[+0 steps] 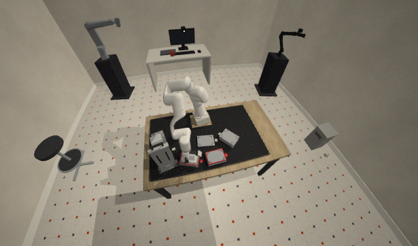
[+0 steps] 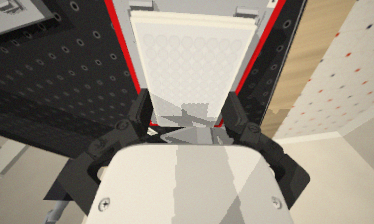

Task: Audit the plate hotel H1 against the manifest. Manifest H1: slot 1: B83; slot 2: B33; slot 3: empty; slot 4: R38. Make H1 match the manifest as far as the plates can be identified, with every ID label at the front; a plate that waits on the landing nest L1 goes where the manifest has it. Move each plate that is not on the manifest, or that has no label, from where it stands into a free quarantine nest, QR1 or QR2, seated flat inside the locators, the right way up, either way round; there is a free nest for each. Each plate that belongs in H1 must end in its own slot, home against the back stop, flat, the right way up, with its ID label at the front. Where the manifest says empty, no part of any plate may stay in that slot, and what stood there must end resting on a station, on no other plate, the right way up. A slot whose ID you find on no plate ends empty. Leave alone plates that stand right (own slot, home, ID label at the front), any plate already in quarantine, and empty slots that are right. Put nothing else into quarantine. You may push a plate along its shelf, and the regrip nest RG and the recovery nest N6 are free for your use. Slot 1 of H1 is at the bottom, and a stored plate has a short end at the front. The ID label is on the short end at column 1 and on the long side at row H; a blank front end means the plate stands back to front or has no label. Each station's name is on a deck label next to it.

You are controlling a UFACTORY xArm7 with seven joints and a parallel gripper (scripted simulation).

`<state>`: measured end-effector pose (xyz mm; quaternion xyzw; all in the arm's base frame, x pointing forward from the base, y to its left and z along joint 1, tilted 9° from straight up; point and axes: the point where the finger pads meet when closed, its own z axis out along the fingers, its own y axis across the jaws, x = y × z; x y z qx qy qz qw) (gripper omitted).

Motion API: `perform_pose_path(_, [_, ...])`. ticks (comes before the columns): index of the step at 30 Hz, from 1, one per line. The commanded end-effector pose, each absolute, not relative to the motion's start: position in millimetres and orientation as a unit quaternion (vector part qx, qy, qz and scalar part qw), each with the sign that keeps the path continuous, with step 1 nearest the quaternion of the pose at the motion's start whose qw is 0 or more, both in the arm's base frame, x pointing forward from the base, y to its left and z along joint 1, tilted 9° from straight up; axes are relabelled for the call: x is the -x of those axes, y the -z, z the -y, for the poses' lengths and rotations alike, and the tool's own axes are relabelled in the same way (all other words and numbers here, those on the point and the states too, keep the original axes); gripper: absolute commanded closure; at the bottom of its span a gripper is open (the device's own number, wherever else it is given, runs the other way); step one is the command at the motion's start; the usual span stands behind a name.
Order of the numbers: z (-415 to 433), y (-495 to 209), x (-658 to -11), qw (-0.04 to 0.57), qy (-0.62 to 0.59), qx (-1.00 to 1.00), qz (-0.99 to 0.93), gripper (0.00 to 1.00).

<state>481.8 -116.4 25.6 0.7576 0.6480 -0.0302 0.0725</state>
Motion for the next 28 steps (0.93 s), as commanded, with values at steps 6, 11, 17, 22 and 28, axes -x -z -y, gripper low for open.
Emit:
perform_pose_path(6, [116.3,-27.2,-483.3,0.074,0.029,-0.757,-0.648,0.00])
perform_pose_path(11, [116.3,-27.2,-483.4,0.074,0.029,-0.757,-0.648,0.00])
perform_pose_path(17, [116.1,-28.7,-483.3,0.074,0.029,-0.757,-0.648,0.00])
perform_pose_path(22, [115.6,-32.0,-483.1,0.074,0.029,-0.757,-0.648,0.00])
perform_pose_path(28, [115.6,-32.0,-483.1,0.074,0.029,-0.757,-0.648,0.00])
